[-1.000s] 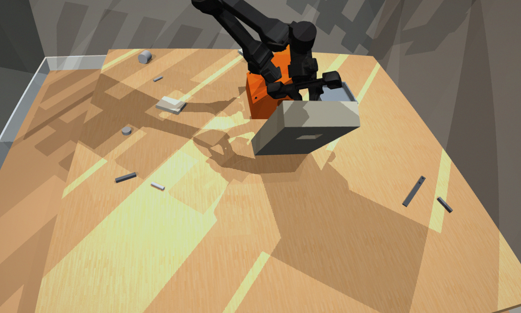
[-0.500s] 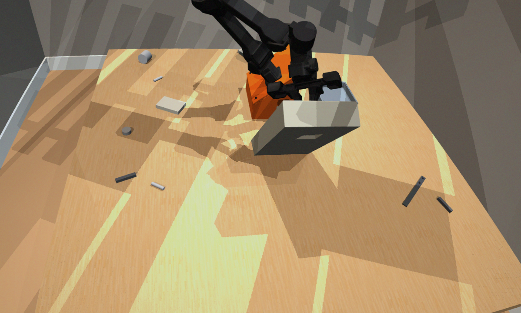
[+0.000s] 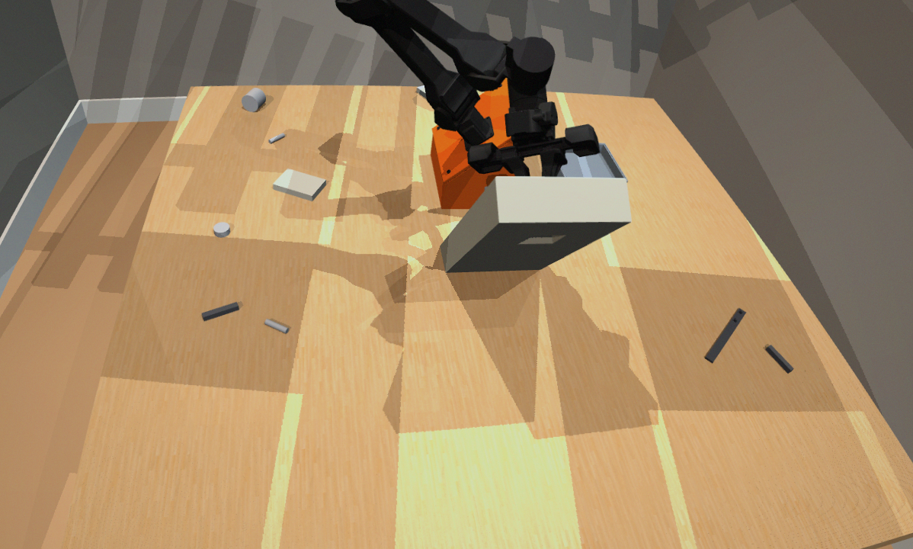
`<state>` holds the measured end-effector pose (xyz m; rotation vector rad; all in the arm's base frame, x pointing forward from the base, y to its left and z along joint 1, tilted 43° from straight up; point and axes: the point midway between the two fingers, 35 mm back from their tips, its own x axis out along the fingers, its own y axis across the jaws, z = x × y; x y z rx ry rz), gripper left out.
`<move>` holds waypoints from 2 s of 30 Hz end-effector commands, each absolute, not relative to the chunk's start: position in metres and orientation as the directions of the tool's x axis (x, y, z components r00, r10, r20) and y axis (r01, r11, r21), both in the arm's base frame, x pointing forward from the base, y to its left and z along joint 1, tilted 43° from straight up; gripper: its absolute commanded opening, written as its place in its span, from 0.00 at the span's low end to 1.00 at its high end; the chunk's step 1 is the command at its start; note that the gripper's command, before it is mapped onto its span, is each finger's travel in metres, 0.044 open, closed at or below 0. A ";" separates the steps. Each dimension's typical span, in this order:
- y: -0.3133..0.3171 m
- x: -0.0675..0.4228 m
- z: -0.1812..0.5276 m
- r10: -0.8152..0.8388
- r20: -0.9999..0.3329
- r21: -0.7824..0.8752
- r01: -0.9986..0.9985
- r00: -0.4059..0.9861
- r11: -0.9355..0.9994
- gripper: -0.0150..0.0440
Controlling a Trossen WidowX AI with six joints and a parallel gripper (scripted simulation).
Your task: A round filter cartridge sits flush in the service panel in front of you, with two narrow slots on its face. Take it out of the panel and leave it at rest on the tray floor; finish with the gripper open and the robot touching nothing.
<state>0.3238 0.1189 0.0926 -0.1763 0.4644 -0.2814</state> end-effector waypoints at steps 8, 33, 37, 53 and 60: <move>0.116 0.332 0.090 -0.305 -0.426 -0.207 0.237 0.852 0.949 0.25; 0.116 0.332 0.090 -0.305 -0.426 -0.207 0.237 0.852 0.949 0.25; 0.120 0.321 0.093 -0.306 -0.418 -0.225 0.229 0.855 0.947 0.25; 0.141 0.263 0.123 -0.305 -0.431 -0.208 0.236 0.849 0.949 0.25; 0.141 0.262 0.123 -0.305 -0.431 -0.208 0.236 0.849 0.949 0.25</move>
